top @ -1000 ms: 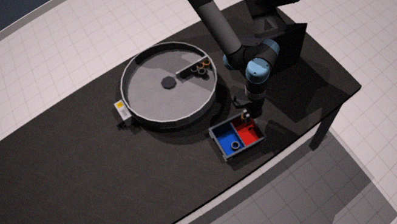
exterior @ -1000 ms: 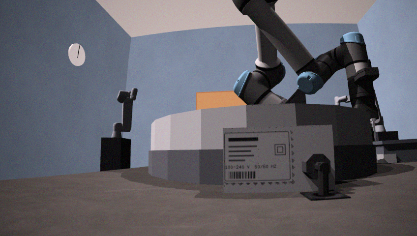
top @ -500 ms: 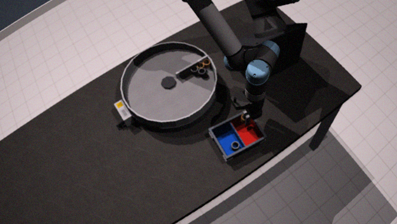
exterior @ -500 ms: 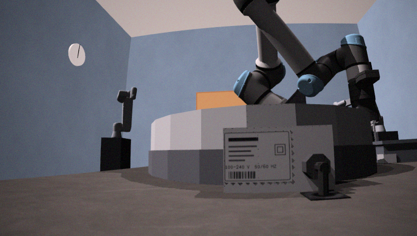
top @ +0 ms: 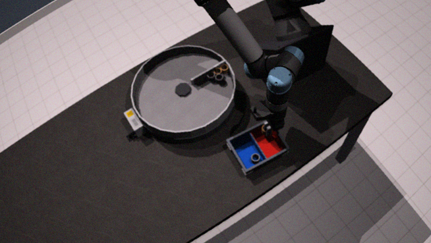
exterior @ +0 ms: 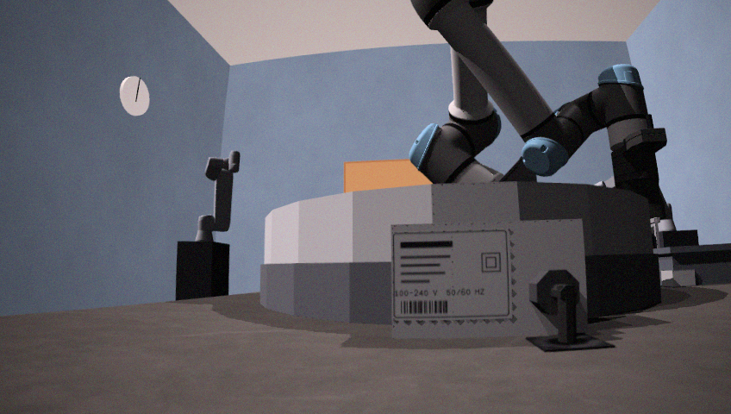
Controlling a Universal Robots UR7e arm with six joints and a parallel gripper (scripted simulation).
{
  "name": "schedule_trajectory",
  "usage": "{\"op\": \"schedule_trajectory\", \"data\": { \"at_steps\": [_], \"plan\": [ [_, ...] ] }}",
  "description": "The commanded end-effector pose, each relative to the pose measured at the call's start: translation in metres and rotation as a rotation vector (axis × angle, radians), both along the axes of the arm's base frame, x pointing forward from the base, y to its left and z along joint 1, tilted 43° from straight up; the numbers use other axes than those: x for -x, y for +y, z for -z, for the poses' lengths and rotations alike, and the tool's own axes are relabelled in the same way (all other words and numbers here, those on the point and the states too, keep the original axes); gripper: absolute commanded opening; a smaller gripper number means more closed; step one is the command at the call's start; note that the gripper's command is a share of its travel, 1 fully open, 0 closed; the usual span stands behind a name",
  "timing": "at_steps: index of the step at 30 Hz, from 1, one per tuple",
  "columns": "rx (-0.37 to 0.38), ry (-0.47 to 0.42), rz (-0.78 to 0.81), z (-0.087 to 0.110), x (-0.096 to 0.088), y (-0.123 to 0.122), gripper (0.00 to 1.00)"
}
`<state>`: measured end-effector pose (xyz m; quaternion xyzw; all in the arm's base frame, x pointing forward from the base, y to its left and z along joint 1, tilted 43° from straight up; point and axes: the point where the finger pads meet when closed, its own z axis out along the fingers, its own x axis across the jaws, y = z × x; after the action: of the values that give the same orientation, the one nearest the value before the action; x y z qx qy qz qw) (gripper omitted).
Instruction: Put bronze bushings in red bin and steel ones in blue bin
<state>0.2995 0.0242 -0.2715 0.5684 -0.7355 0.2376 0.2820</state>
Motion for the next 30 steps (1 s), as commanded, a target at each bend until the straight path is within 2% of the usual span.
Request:
{"op": "schedule_trajectory", "data": {
  "at_steps": [1, 30],
  "plan": [
    [-0.001, -0.001, -0.001, 0.0011, -0.0002, -0.0009, 0.0],
    [-0.001, -0.001, -0.001, 0.0098, 0.0015, -0.0089, 0.0]
  ]
}}
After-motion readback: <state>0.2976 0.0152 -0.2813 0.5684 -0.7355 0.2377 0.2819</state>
